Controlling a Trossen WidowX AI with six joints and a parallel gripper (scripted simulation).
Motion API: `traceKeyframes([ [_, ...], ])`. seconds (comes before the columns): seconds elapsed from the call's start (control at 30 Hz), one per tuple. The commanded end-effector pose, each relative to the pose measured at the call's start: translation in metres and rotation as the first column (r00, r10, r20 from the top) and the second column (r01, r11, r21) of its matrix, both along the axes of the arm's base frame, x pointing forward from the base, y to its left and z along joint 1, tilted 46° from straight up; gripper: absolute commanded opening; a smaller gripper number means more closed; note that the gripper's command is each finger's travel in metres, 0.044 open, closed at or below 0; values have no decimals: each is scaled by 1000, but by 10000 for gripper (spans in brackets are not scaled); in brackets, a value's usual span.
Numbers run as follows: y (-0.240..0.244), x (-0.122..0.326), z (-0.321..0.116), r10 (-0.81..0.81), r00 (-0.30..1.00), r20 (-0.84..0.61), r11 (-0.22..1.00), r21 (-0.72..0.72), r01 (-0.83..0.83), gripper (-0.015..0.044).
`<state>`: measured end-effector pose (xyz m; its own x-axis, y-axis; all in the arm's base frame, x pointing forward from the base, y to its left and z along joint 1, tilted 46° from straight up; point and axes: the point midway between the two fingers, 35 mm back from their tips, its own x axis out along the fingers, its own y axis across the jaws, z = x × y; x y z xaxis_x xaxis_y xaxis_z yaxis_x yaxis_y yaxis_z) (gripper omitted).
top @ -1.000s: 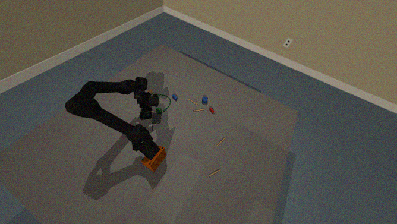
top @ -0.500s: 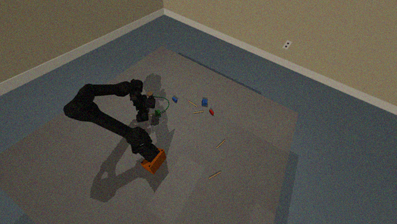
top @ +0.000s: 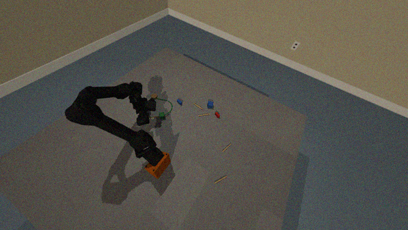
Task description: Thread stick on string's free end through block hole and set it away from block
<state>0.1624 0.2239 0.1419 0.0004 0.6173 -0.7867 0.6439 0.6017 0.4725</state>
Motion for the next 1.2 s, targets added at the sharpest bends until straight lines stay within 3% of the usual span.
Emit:
traceKeyframes([
  [0.0, 3, -3, 6, -2, 1000, 5, 1000, 0, 2, 0],
  [0.63, 10, -18, 17, 9, 1000, -3, 1000, -16, -9, 0],
  [1.17, 24, -31, 9, -50, 998, 46, 996, 74, 46, 0],
])
